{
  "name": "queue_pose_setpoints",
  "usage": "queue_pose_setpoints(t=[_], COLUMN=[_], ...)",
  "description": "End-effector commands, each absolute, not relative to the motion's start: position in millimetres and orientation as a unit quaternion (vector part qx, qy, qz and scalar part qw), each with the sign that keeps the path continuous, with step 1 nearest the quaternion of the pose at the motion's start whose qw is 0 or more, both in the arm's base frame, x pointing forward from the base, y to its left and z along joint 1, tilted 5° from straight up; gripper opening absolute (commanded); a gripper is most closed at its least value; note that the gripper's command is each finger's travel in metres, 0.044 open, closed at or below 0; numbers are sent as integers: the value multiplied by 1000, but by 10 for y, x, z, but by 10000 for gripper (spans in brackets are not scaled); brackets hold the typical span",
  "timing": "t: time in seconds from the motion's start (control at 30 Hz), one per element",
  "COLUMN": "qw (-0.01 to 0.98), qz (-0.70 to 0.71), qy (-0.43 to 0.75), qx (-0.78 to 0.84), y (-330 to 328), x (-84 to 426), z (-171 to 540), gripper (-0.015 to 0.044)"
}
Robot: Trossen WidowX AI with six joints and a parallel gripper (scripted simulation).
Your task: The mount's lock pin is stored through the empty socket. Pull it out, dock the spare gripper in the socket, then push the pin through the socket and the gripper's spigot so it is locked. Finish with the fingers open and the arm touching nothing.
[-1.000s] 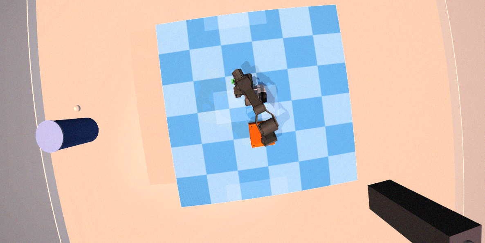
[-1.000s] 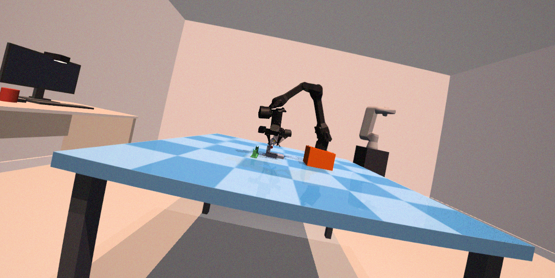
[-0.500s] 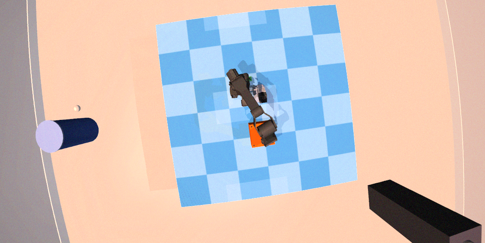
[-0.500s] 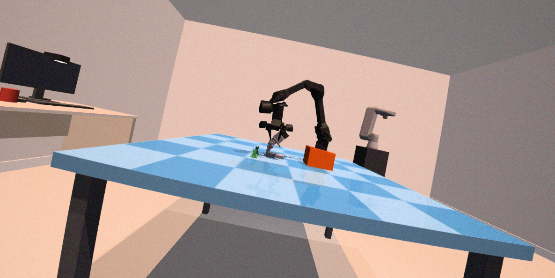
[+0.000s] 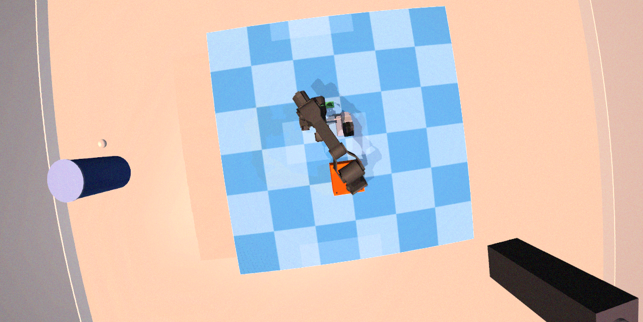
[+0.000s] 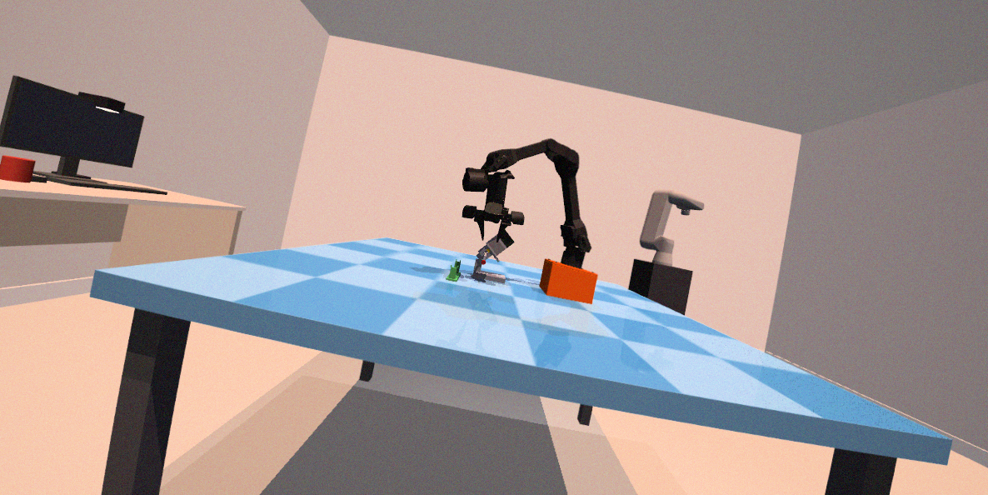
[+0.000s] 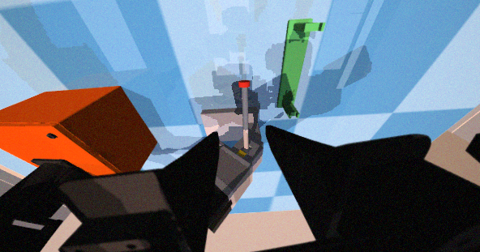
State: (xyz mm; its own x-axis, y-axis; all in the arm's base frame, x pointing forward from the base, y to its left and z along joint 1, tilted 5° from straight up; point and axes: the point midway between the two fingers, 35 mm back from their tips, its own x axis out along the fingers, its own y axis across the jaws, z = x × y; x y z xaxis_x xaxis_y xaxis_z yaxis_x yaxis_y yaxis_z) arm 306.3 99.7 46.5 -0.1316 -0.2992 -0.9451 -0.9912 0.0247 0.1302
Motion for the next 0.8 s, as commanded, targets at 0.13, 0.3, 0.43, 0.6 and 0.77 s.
queue_pose_setpoints(t=[0.13,0.3,0.43,0.6,0.77], qw=[384,384,384,384,384], qz=[450,450,450,450,450], qy=[604,604,604,604,604], qx=[-534,-534,-534,-534,-534], y=[986,986,986,986,986], x=[3059,3059,3059,3059,3059], z=[455,455,455,455,455], gripper=[358,440,440,440,440])
